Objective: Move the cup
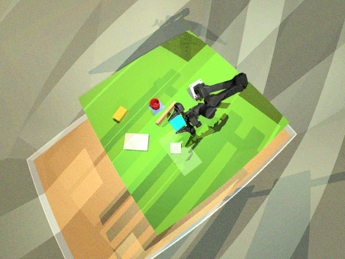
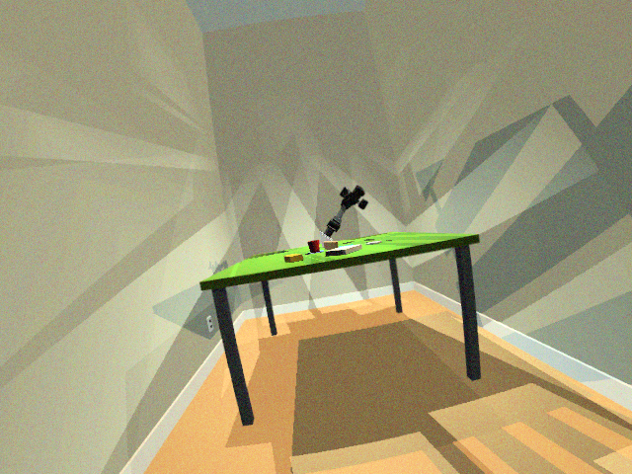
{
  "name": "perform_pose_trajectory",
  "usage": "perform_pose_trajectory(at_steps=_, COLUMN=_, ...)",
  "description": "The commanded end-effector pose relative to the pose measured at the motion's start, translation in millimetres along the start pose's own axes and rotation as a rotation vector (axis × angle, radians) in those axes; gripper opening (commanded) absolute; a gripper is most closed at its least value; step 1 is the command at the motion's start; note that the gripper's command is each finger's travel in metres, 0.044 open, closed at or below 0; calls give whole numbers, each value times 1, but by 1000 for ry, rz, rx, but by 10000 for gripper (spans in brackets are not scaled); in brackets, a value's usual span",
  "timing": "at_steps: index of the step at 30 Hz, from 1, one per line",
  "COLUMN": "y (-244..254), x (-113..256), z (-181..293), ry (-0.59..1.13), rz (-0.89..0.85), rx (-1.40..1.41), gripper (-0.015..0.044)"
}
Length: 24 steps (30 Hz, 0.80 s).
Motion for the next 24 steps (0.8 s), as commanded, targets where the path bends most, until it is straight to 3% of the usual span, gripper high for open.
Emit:
perform_pose_trajectory(at_steps=1, y=-1, x=-2, z=1, ry=12, rz=0, rx=11, gripper=374)
perform_pose_trajectory(at_steps=10, y=-42, x=-67, z=62, ry=579, rz=-170, rx=439, gripper=148)
perform_pose_trajectory(at_steps=17, y=-87, x=-92, z=125, ry=925, rz=-523, rx=573, gripper=148)
perform_pose_trajectory(at_steps=24, y=-136, x=-94, z=188, ry=1047, rz=-928, rx=510, gripper=148)
Point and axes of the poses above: the point midway between the two fingers, 35 mm back from their tips, its own x axis back along the fingers, its own y axis across the jaws, z = x × y, the point moved 10 cm from there along x, back along the fingers, and after that the axes turned 1 degree about x, right-handed, at the moved point
